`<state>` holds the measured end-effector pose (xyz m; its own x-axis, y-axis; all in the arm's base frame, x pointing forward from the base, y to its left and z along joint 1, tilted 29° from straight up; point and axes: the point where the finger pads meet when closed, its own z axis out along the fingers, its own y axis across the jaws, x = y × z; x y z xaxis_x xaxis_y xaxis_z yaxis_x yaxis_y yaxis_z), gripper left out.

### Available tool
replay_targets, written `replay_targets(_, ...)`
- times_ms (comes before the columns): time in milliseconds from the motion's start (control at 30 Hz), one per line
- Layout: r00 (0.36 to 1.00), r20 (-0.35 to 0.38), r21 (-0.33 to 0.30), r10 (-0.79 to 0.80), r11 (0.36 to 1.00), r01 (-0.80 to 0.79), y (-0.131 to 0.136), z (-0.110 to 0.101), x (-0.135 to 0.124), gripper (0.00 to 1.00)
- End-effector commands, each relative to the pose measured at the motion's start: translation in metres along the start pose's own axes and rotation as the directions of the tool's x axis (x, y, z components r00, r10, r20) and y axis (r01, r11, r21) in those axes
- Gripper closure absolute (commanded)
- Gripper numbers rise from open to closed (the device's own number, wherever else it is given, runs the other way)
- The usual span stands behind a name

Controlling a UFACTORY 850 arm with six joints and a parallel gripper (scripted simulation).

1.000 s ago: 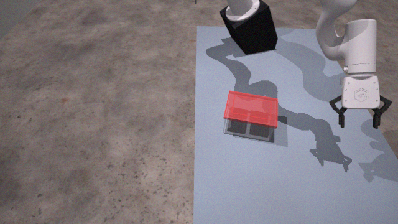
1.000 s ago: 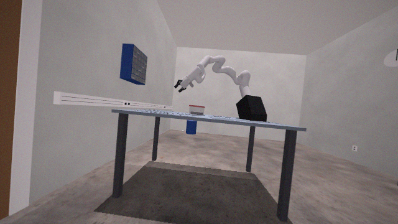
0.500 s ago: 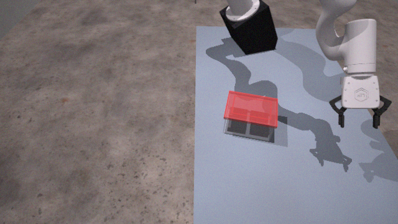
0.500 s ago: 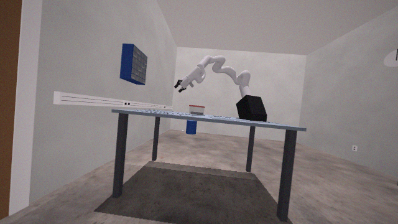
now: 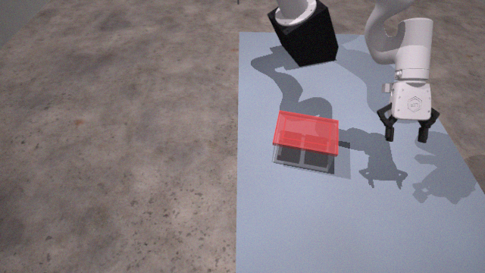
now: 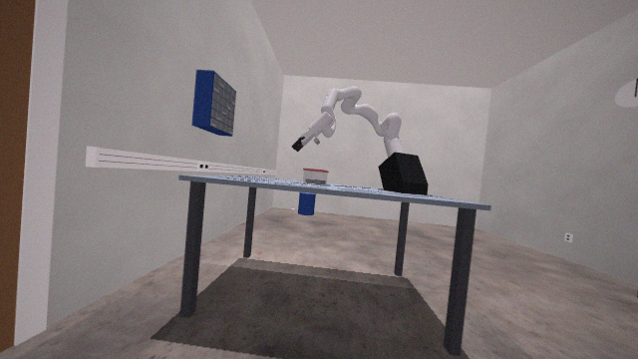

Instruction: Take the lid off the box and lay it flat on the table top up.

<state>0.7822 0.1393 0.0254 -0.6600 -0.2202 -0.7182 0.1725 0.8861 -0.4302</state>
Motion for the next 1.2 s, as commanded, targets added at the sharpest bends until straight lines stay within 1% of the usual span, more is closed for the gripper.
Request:
replay_targets(0, 0.984, 0.010, 0.021, -0.176, 0.984, 0.176, -0.027, -0.019, 0.029, 0.00)
replay_targets(33, 0.956, 0.006, 0.040, -0.293, 0.955, 0.293, -0.044, -0.029, 0.050, 0.00)
replay_targets(100, 0.956, 0.006, 0.040, -0.293, 0.955, 0.293, -0.044, -0.029, 0.050, 0.00)
replay_targets(133, 0.915, -0.001, 0.059, -0.403, 0.914, 0.402, -0.062, -0.038, 0.071, 0.00)
replay_targets(200, 0.910, -0.001, 0.061, -0.414, 0.909, 0.413, -0.062, -0.039, 0.071, 0.00)
replay_targets(233, 0.863, -0.010, 0.076, -0.505, 0.860, 0.504, -0.078, -0.047, 0.090, 0.00)
replay_targets(267, 0.847, -0.011, 0.080, -0.532, 0.843, 0.531, -0.081, -0.049, 0.094, 0.00)
replay_targets(300, 0.847, -0.011, 0.080, -0.532, 0.843, 0.531, -0.081, -0.049, 0.094, 0.00)
replay_targets(333, 0.796, -0.021, 0.093, -0.604, 0.792, 0.603, -0.095, -0.057, 0.110, 0.00)
replay_targets(367, 0.771, -0.023, 0.098, -0.637, 0.766, 0.636, -0.100, -0.060, 0.117, 0.00)
replay_targets(467, 0.765, -0.024, 0.099, -0.643, 0.760, 0.642, -0.100, -0.060, 0.117, 0.00)
replay_targets(500, 0.673, -0.039, 0.115, -0.738, 0.666, 0.737, -0.119, -0.071, 0.139, 0.00)
replay_targets(533, 0.632, -0.048, 0.120, -0.773, 0.624, 0.772, -0.128, -0.076, 0.151, 0.00)
replay_targets(600, 0.582, -0.054, 0.128, -0.812, 0.572, 0.810, -0.136, -0.080, 0.160, 0.00)
replay_targets(667, 0.508, -0.066, 0.135, -0.859, 0.497, 0.857, -0.149, -0.088, 0.176, 0.00)
replay_targets(700, 0.484, -0.069, 0.138, -0.873, 0.472, 0.871, -0.151, -0.089, 0.179, 0.00)
replay_targets(733, 0.429, -0.079, 0.141, -0.900, 0.416, 0.898, -0.162, -0.096, 0.192, 0.00)
replay_targets(767, 0.396, -0.083, 0.145, -0.914, 0.382, 0.913, -0.165, -0.097, 0.195, 0.00)
replay_targets(800, 0.351, -0.092, 0.147, -0.932, 0.336, 0.930, -0.174, -0.102, 0.206, 0.00)
replay_targets(833, 0.319, -0.096, 0.150, -0.943, 0.303, 0.941, -0.176, -0.103, 0.209, 0.00)
replay_targets(867, 0.270, -0.104, 0.152, -0.957, 0.253, 0.956, -0.185, -0.109, 0.220, 0.00)
replay_targets(900, 0.255, -0.106, 0.153, -0.961, 0.238, 0.959, -0.185, -0.109, 0.220, 0.00)
replay_targets(933, 0.206, -0.114, 0.156, -0.972, 0.187, 0.970, -0.193, -0.113, 0.229, 0.00)
replay_targets(967, 0.169, -0.120, 0.157, -0.978, 0.150, 0.976, -0.198, -0.116, 0.235, 0.00)
replay_targets(1033, 0.169, -0.120, 0.157, -0.978, 0.150, 0.976, -0.198, -0.116, 0.235, 0.00)
replay_targets(1100, 0.132, -0.126, 0.158, -0.983, 0.111, 0.981, -0.203, -0.119, 0.241, 0.00)
replay_targets(1167, 0.126, -0.127, 0.158, -0.984, 0.105, 0.982, -0.204, -0.120, 0.242, 0.00)
